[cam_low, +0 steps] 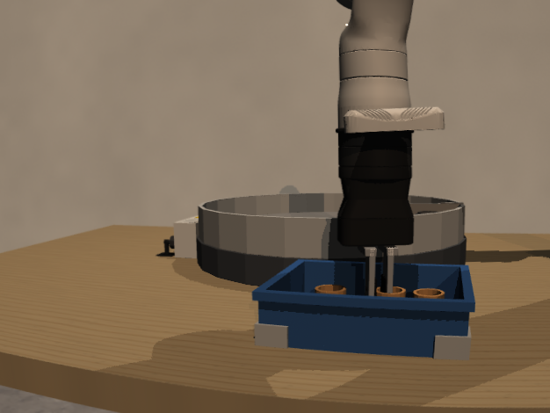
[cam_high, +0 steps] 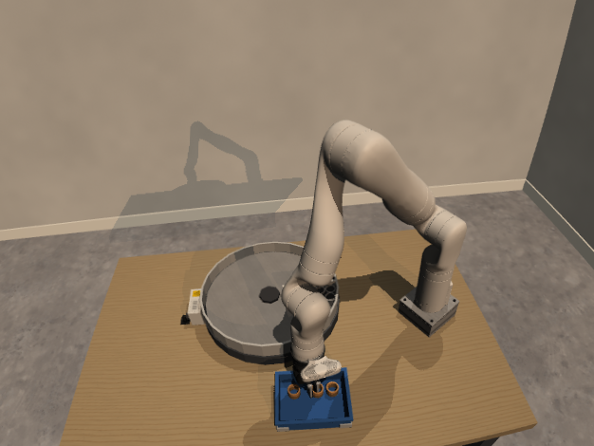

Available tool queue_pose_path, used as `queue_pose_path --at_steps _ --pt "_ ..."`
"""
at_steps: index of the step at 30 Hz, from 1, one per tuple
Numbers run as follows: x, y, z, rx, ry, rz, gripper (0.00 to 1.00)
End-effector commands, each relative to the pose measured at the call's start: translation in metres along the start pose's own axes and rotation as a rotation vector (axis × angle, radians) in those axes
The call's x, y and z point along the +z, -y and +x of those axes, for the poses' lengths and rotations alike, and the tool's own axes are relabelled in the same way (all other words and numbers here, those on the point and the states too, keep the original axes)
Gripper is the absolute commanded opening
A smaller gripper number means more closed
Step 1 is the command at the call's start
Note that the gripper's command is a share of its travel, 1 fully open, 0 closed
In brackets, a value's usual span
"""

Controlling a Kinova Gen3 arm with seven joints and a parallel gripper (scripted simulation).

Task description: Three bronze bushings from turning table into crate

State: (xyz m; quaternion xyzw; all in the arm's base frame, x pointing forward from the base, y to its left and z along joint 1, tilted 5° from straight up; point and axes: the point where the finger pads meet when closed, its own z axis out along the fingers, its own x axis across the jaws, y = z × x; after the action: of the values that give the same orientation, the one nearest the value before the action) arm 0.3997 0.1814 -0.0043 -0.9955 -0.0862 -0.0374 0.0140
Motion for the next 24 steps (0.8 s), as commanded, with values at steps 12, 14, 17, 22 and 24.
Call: queue_pose_path --at_steps 12,14,17,22,24 --pt "-0.0004 0.0001 0.0005 0.0 -0.001 0.0 0.42" --pt "-0.0004 0.0001 0.0005 0.0 -0.001 0.0 0.42" --pt "-0.0004 0.0001 0.0005 0.0 -0.001 0.0 0.42" --pt "-0.0004 0.0001 0.0005 0.0 -0.001 0.0 0.42" --pt "-0.0004 0.0001 0.0005 0.0 -0.001 0.0 0.42"
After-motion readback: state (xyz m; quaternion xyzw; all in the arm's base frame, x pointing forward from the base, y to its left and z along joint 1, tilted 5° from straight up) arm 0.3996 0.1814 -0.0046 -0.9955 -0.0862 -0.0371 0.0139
